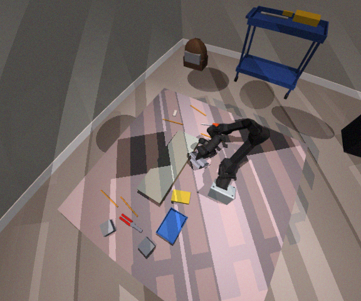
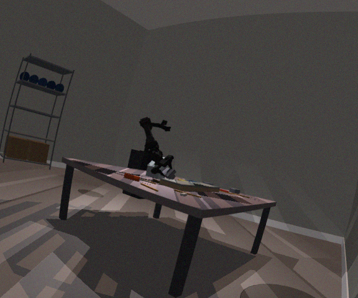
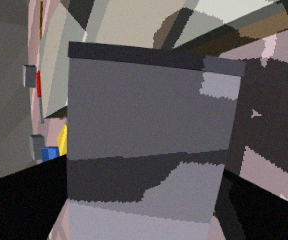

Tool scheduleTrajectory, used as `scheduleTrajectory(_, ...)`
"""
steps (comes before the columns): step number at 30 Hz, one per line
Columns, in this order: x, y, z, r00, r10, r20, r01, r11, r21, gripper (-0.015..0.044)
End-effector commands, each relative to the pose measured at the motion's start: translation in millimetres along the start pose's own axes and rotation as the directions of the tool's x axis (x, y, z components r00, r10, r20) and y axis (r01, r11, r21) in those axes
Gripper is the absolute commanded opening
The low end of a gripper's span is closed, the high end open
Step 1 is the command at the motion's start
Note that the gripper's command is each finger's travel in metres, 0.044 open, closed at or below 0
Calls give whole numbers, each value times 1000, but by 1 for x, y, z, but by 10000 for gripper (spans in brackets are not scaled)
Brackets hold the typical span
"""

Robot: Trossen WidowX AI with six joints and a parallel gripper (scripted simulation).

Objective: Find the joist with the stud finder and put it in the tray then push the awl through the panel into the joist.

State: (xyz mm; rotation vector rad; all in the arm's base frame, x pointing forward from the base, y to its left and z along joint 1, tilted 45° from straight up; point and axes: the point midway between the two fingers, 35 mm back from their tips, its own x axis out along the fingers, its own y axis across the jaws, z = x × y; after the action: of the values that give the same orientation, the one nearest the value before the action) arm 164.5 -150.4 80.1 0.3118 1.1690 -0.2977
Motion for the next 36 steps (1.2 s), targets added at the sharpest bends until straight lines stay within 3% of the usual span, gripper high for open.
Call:
scheduleTrajectory(1,-1,1,1,1000,29,9,-29,1000,-2,0)
scheduleTrajectory(25,16,-24,0,1000,-1,3,1,1000,7,0)
scheduleTrajectory(36,14,-22,0,1000,-2,3,2,1000,9,289)
